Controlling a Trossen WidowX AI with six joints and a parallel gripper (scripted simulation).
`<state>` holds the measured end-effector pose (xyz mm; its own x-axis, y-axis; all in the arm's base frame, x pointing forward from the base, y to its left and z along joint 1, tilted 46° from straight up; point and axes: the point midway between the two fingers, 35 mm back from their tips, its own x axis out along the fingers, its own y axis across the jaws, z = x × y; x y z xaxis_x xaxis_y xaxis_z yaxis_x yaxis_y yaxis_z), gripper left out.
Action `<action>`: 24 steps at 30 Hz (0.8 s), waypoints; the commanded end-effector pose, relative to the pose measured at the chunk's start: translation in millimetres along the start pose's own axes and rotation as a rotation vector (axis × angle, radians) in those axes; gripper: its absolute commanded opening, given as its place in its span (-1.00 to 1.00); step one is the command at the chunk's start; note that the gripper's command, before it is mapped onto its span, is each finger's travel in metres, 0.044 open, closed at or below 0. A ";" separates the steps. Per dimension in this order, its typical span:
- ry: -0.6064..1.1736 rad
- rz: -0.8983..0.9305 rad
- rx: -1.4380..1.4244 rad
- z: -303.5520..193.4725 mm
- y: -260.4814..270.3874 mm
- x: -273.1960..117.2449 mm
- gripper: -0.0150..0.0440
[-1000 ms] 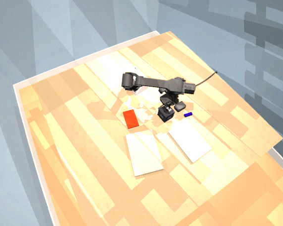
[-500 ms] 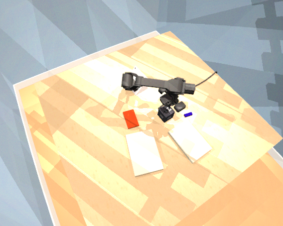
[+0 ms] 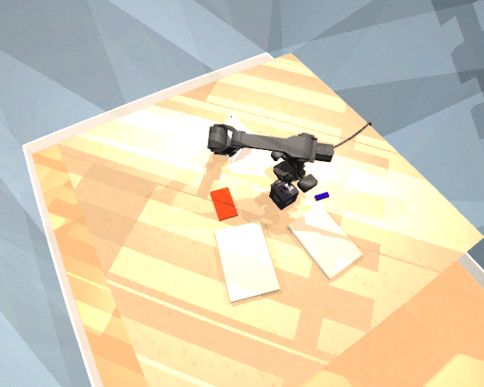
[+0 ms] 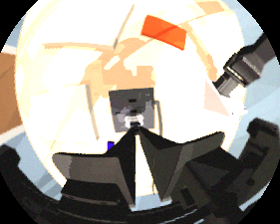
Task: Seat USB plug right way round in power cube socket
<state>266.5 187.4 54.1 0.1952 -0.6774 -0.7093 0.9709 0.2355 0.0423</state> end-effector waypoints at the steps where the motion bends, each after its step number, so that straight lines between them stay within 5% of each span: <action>1: -0.002 0.002 -0.004 0.8 0.2 1.0 -0.49; 24: -0.002 0.002 -0.004 0.8 0.2 3.8 -0.49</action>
<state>267.1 185.4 52.1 0.1953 -0.6774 -0.7092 0.9709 0.2356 0.0424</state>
